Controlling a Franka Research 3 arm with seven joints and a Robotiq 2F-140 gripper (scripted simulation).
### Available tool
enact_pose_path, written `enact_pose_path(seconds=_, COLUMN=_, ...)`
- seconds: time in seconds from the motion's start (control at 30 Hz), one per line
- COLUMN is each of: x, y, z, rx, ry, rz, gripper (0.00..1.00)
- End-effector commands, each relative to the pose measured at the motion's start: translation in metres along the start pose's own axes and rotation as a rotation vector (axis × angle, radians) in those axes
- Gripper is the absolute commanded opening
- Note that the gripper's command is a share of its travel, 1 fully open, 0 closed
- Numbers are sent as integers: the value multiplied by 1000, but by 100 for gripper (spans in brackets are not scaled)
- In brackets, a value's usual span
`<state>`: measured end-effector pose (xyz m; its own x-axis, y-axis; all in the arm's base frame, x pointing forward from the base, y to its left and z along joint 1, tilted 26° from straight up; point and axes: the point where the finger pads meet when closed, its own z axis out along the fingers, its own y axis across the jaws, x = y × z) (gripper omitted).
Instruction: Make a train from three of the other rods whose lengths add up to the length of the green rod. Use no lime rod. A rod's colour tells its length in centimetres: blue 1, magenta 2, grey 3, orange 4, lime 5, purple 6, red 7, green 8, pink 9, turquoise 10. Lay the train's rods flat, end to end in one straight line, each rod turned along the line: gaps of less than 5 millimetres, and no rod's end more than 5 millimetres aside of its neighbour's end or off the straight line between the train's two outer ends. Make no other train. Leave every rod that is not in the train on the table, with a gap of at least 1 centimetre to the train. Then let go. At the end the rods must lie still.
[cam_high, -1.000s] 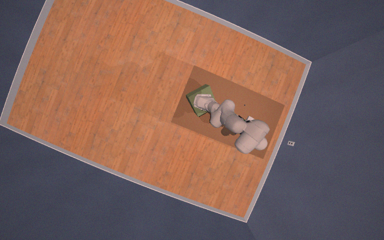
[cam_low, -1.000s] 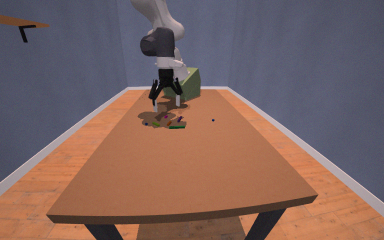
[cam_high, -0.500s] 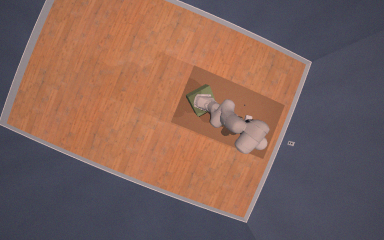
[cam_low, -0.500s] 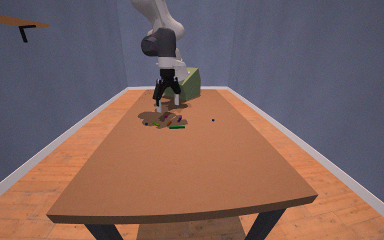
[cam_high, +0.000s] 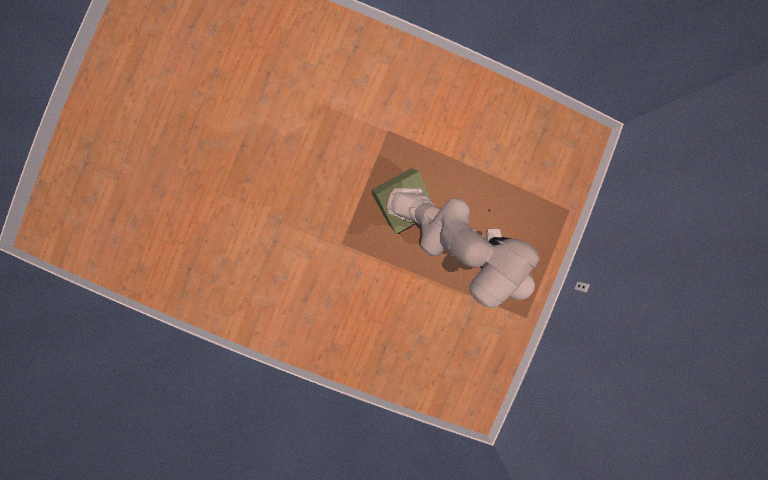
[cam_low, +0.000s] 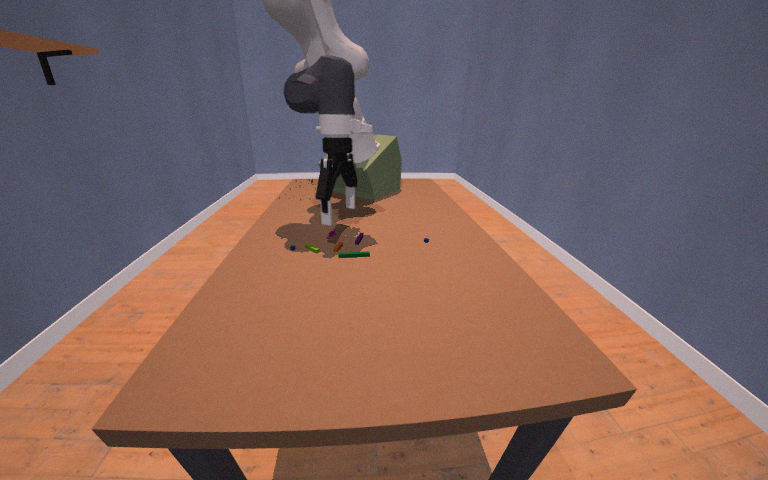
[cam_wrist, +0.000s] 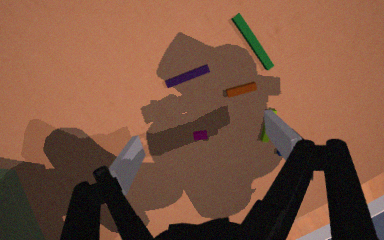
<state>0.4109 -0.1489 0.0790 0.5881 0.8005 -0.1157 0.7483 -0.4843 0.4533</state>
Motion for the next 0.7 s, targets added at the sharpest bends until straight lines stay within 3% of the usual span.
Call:
enact_pose_path(seconds=0.0, x=0, y=-3, z=0, rx=28, ry=-1, rz=-165, gripper=100)
enact_pose_path(seconds=0.47, x=3, y=-11, z=0, rx=27, ry=3, rz=-398, gripper=100)
enact_pose_path(seconds=0.67, x=3, y=-12, z=0, rx=27, ry=3, rz=-408, gripper=100)
